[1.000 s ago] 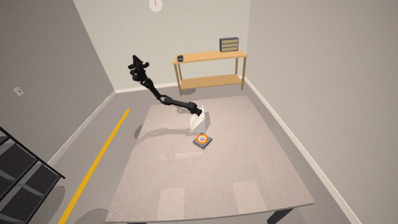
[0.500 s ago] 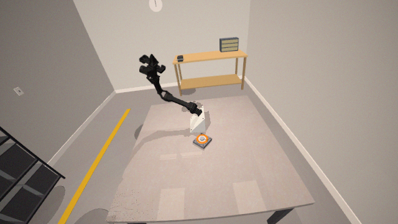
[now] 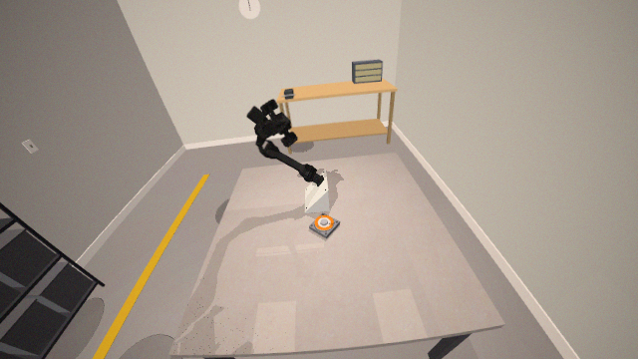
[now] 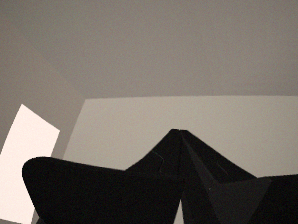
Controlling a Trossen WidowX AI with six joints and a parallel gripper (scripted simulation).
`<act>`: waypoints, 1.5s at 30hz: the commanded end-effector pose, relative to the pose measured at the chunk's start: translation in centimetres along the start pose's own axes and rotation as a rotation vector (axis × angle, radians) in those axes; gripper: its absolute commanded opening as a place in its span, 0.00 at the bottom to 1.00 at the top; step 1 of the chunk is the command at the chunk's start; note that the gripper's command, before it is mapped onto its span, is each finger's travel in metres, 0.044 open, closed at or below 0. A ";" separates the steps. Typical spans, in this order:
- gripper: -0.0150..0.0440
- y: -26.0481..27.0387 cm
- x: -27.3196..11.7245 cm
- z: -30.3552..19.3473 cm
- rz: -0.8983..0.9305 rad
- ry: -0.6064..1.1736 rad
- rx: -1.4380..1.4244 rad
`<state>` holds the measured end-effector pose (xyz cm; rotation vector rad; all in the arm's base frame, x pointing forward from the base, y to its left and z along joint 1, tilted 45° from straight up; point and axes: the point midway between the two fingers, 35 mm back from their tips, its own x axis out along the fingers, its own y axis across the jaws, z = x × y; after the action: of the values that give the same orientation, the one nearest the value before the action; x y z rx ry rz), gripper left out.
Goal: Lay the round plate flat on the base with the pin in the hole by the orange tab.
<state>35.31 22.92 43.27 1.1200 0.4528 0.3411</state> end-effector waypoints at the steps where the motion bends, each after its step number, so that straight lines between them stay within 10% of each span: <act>1: 0.25 -6.0 3.0 0.4 -0.194 -0.030 -0.077; 17: 0.25 -30.1 5.2 2.0 -0.959 0.062 -0.425; 31: 0.25 -49.4 -5.6 2.3 -1.719 0.485 -0.704; 45: 0.25 -52.2 -9.1 1.5 -1.860 0.642 -0.757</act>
<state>30.71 -3.33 -2.13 -0.4294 1.5196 -0.7709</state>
